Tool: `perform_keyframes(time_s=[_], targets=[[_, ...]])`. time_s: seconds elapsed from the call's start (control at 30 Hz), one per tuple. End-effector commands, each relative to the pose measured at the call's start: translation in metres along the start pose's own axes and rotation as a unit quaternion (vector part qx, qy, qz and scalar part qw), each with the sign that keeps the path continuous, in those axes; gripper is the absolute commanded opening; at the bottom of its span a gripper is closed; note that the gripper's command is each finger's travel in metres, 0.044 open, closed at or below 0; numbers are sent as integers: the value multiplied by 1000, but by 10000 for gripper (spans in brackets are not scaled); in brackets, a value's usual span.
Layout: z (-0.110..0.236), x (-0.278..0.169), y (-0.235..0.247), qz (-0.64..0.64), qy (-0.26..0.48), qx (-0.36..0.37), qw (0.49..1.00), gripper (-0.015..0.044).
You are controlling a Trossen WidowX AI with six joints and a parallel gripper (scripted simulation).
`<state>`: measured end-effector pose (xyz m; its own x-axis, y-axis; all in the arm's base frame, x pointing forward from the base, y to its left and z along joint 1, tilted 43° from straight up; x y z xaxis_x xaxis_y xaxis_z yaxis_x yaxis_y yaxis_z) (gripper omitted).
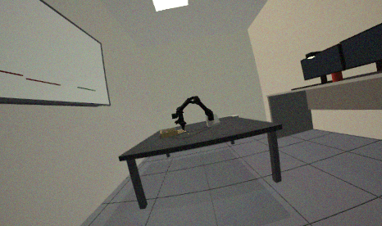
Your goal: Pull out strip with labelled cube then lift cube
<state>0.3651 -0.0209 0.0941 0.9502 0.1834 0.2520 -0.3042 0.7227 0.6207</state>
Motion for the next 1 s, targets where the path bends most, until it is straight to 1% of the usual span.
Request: perform_keyframes(time_s=[0.0,0.27,0.97], targets=[[-8,-1,0,-4,1,3,1000,0],[-20,-2,2,-4,1,4,1000,0],[-21,-2,2,-4,1,4,1000,0]])
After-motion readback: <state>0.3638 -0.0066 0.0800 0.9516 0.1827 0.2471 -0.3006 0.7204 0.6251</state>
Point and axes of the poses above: the point midway between the two fingers, 35 mm back from their tips, its own z axis back along the fingers, its own y axis across the jaws, x = y × z, the point moved 9 cm from there along z, back along the fingers, and after that the axes turned 5 degrees about z, right-handed, at the moved point
